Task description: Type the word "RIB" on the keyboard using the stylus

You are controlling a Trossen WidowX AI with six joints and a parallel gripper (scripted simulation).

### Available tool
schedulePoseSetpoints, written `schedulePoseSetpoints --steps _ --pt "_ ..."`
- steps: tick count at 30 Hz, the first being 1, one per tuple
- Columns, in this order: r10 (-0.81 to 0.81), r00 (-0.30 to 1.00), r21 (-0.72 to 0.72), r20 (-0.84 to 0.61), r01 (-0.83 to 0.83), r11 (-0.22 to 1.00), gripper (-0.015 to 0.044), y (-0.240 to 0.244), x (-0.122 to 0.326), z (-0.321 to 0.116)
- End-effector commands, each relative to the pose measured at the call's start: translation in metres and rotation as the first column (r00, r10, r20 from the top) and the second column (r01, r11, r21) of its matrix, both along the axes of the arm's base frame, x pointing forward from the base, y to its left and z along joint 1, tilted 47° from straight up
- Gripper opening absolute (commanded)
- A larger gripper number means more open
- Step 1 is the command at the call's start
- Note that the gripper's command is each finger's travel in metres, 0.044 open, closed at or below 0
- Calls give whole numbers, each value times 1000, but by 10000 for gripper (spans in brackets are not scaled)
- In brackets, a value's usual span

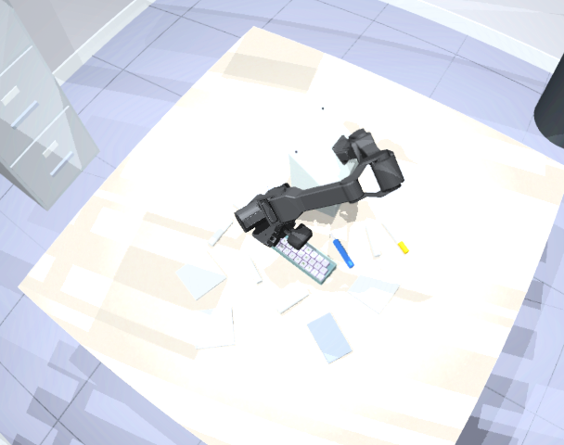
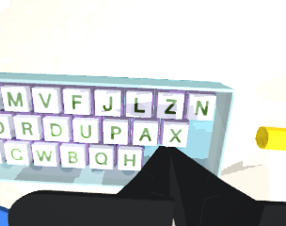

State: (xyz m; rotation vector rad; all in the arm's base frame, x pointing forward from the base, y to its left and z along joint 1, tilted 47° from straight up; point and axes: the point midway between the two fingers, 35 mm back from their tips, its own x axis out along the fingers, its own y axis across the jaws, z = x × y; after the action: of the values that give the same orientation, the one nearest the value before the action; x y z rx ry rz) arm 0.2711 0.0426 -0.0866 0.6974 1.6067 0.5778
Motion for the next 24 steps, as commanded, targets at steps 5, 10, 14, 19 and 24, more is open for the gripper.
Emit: schedulePoseSetpoints --steps 5,10,14,19,24 --pt "8 1000 -1 0 -8 1000 0 13 -18 14" --pt "8 1000 0 -1 -8 1000 0 20 -29 22" --pt "8 1000 0 -1 -8 1000 0 20 -29 22" --pt "7 1000 -2 -1 -7 1000 0 26 -27 29" --pt "8 1000 3 -1 -8 1000 0 74 -20 77"
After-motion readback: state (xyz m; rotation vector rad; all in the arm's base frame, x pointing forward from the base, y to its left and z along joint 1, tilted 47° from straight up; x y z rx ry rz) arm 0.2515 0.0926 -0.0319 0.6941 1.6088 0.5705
